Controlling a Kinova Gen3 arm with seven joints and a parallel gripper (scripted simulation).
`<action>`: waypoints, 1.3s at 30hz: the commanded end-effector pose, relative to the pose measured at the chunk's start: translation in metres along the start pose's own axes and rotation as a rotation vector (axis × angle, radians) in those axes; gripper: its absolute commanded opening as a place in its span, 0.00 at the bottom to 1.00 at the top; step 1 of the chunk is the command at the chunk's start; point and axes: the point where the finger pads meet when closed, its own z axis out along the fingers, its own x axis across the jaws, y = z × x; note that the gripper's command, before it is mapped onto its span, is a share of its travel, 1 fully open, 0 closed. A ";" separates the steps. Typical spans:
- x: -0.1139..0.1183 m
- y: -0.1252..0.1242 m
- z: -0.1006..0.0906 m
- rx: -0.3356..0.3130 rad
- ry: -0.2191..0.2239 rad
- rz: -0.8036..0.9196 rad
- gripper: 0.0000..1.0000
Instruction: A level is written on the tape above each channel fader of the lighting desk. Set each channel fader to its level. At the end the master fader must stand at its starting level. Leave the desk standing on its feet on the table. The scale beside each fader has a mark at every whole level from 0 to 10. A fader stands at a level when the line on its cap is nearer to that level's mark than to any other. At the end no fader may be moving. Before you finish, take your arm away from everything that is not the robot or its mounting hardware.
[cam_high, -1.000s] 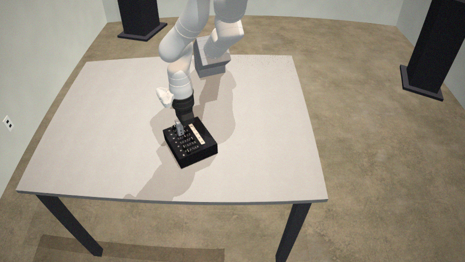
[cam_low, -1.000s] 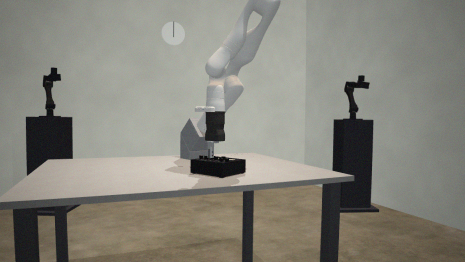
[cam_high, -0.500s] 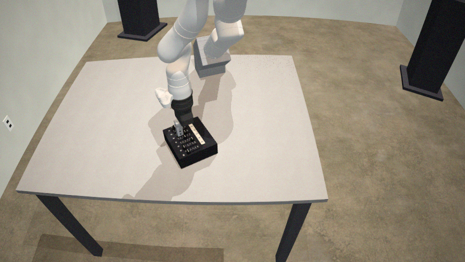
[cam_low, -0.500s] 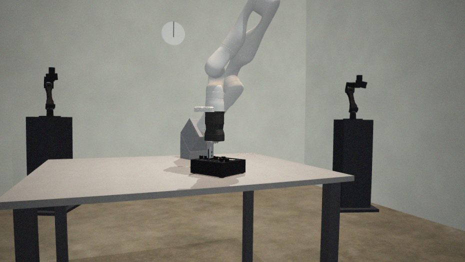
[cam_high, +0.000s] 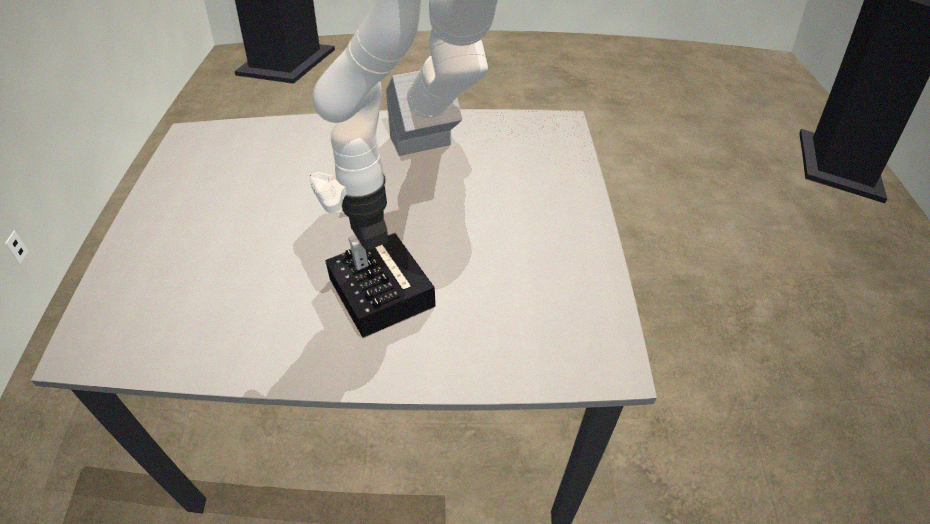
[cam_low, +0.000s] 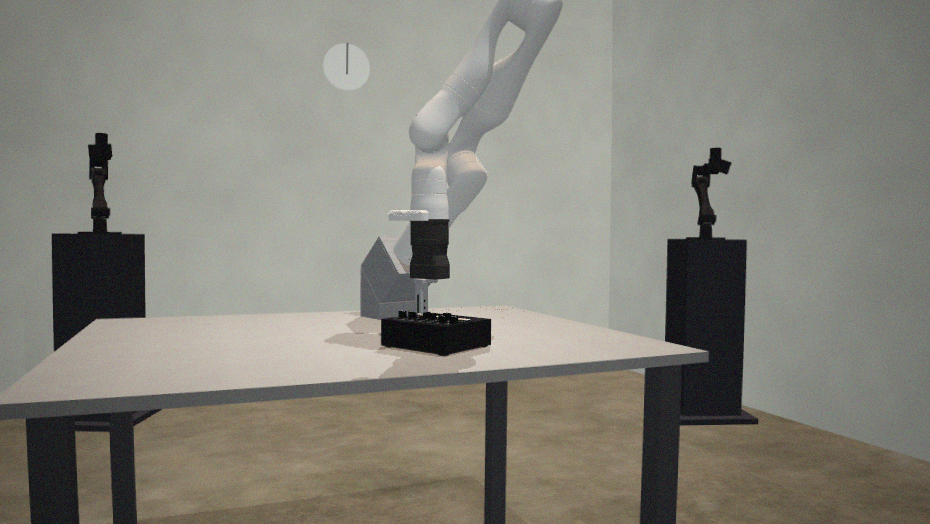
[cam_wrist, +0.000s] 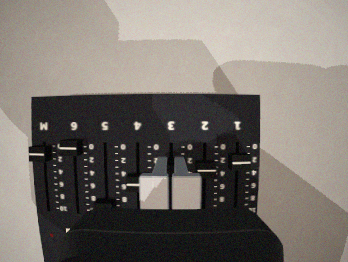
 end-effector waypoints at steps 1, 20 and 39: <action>0.000 -0.005 -0.010 0.015 0.002 -0.002 0.00; 0.000 -0.004 -0.034 0.015 0.003 -0.002 0.00; 0.000 -0.004 -0.050 0.015 0.002 -0.002 1.00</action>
